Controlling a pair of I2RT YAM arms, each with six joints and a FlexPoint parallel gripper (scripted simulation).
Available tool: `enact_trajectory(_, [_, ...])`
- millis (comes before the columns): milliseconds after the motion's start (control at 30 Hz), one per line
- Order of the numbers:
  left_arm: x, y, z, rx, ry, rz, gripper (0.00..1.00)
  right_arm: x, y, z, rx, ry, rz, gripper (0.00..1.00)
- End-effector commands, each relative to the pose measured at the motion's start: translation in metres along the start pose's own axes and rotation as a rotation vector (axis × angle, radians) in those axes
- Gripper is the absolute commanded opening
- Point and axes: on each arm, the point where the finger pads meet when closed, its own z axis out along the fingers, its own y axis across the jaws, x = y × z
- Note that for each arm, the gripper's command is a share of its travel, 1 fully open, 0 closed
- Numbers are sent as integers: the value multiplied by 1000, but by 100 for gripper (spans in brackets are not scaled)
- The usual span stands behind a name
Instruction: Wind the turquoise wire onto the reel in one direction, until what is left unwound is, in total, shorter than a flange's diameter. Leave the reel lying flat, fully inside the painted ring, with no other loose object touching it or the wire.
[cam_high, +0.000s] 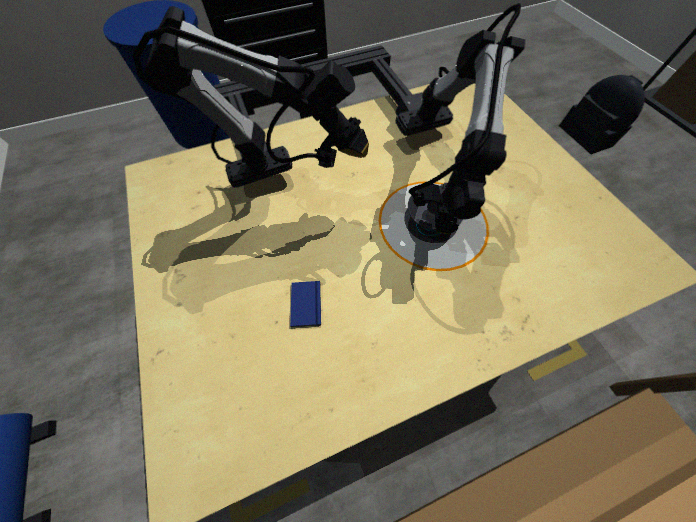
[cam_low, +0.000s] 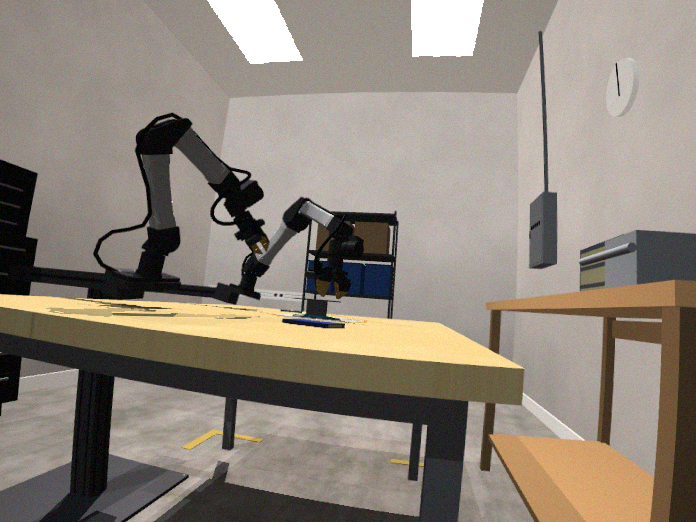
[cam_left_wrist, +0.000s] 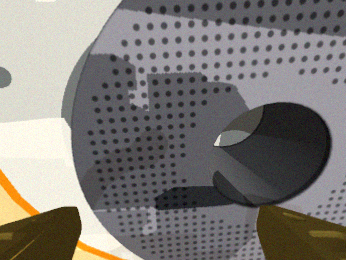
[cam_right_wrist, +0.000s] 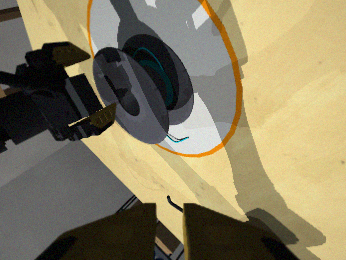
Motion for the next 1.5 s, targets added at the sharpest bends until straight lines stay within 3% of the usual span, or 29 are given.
enact_trajectory(0, [3, 8, -28, -56, 16, 2, 82, 6, 17, -5, -33, 13, 11, 15])
enact_trajectory(567, [0, 0, -76, -56, 16, 2, 82, 6, 17, -5, -33, 13, 11, 15])
enact_trajectory(1033, [0, -2, -81, -65, 18, 3, 82, 6, 17, -5, -33, 13, 11, 15])
enact_trajectory(1467, [-6, -24, -104, -215, 57, 19, 82, 6, 17, -5, -33, 13, 11, 15])
